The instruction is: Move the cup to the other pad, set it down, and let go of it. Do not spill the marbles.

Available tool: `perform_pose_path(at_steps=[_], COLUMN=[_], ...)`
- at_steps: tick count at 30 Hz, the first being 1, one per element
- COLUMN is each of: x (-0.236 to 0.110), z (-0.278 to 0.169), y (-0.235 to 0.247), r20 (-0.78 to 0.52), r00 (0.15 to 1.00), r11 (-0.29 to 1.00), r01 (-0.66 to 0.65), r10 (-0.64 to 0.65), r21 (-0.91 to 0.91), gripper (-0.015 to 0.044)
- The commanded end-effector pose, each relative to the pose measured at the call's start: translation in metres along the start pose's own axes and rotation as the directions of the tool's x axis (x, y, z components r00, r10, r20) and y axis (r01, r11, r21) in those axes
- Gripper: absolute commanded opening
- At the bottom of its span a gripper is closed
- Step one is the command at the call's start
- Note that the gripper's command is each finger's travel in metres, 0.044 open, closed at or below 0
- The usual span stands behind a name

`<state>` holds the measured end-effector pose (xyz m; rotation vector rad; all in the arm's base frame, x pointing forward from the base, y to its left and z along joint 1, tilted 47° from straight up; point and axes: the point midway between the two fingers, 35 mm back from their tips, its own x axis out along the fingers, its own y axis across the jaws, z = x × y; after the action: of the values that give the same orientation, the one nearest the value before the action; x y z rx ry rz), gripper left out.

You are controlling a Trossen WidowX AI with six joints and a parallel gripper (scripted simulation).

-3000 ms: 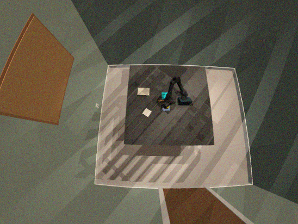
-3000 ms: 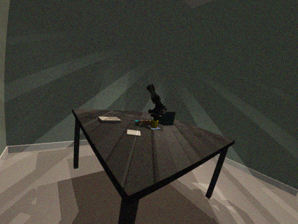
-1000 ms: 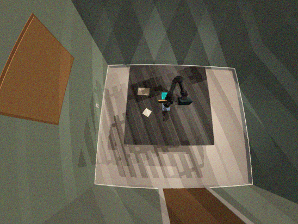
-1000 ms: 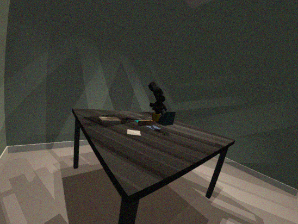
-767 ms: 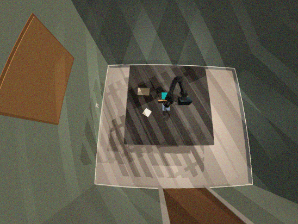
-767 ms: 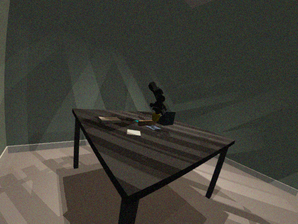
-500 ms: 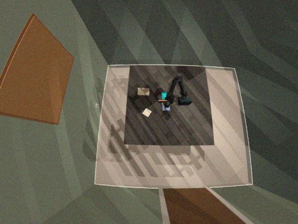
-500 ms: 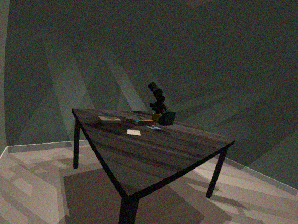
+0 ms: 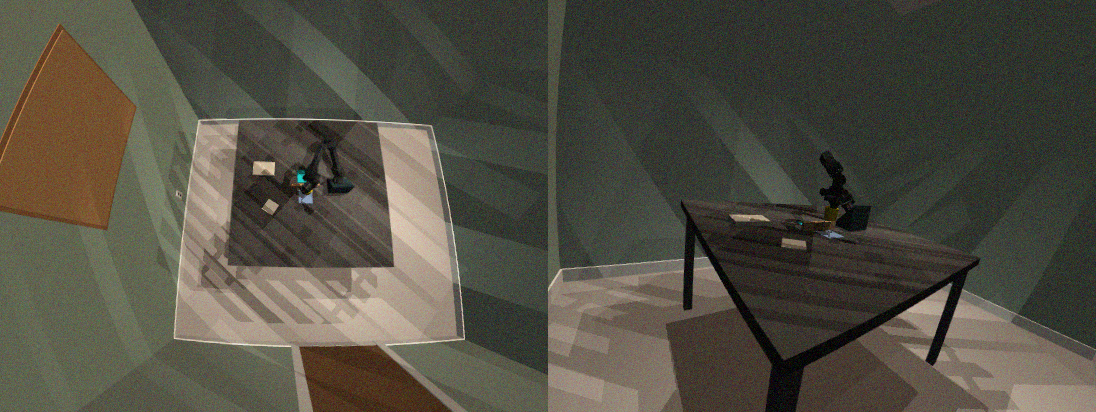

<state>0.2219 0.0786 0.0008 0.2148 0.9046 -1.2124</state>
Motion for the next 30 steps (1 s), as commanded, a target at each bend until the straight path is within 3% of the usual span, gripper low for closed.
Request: perform_pose_path(at_steps=[1,30], x=[0.0,-0.003], z=[0.009,0.066], y=[-0.005,-0.03], r20=[0.006,0.007], r00=[1.0,1.0], r11=[1.0,1.0], r01=[0.001,0.002], r10=[-0.001,-0.002], r21=[-0.008,-0.006], gripper=[0.0,0.0])
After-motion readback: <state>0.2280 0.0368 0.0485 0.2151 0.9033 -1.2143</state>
